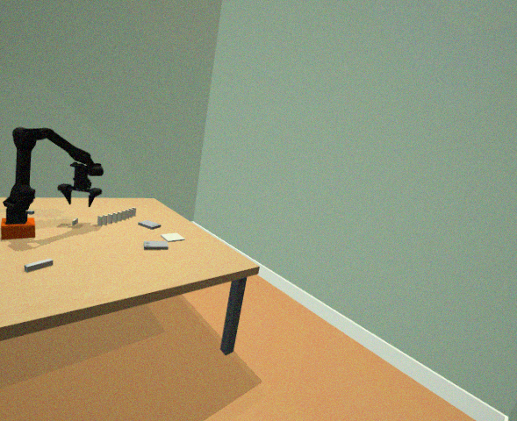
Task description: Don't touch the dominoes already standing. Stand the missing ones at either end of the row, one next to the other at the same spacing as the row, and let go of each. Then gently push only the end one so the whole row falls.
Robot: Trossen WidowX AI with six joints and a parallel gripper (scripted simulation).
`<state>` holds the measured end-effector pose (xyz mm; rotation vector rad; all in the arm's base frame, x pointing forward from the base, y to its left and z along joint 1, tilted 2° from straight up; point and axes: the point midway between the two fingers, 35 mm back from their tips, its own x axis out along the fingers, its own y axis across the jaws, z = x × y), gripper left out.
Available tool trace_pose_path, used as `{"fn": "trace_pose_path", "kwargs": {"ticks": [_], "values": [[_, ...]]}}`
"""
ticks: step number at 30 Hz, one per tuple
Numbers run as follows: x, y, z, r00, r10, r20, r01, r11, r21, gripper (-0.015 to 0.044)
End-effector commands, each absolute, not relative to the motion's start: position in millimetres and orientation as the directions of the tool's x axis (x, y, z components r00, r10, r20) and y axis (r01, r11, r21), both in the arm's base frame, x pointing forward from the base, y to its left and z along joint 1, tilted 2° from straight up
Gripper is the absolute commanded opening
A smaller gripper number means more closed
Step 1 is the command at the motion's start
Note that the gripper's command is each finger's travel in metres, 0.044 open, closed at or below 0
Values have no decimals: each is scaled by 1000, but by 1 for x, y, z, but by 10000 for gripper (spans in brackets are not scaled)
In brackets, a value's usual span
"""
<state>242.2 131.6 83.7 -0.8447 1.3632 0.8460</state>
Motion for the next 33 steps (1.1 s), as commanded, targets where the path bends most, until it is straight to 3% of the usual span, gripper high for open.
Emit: {"fn": "trace_pose_path", "kwargs": {"ticks": [1,7,14,33], "values": [[229,134,75,45,22,-999,-921,388,-33,440],[230,134,69,45,22,-999,-921,388,-33,440],[232,136,11,44,22,-999,-921,388,-33,440],[233,138,-5,44,22,-999,-921,388,-32,440]]}}
